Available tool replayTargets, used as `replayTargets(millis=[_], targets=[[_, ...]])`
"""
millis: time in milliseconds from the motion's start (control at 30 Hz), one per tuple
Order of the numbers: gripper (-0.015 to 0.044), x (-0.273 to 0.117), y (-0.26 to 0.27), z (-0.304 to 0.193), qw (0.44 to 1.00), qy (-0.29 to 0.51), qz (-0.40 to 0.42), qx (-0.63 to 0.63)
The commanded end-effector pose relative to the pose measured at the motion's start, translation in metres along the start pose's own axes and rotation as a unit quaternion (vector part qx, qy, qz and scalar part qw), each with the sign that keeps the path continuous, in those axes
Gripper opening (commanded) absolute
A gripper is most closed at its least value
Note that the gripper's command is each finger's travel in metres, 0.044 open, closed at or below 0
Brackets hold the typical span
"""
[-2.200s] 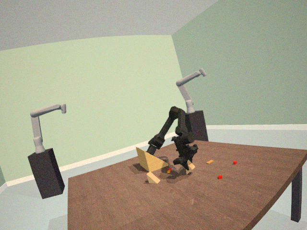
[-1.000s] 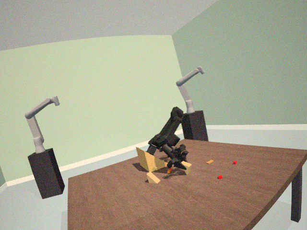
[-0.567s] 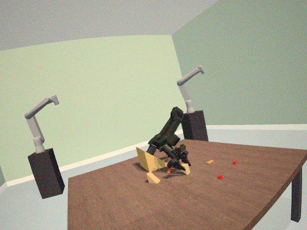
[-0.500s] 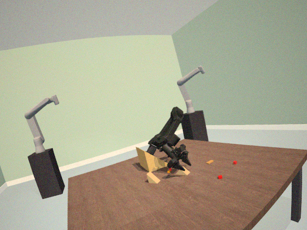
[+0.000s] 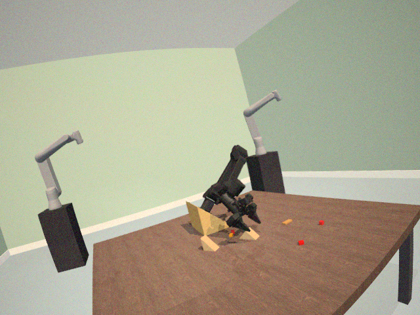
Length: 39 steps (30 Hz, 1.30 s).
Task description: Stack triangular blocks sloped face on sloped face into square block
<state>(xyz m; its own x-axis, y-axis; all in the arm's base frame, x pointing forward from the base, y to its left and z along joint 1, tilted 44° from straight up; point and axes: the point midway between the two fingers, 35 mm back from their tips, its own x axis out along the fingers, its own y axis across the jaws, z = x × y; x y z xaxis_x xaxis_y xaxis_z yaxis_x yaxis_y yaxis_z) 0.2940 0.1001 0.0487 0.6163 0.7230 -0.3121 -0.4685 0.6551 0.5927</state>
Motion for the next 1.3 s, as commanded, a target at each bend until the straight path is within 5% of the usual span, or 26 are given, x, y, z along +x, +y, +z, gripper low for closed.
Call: replayTargets(millis=[0, 167, 567, 933, 1267], targets=[[0.044, -0.029, -0.001, 0.036, 1.0, -0.006, 0.003, -0.01], [0.044, -0.059, 0.006, 0.056, 1.0, -0.013, 0.006, -0.007], [0.044, -0.05, -0.001, 0.054, 1.0, -0.001, -0.003, 0.0], [0.044, -0.002, -0.029, 0.071, 0.977, 0.205, -0.062, 0.012], [0.044, 0.013, -0.014, 0.064, 0.897, 0.438, -0.055, -0.021]])
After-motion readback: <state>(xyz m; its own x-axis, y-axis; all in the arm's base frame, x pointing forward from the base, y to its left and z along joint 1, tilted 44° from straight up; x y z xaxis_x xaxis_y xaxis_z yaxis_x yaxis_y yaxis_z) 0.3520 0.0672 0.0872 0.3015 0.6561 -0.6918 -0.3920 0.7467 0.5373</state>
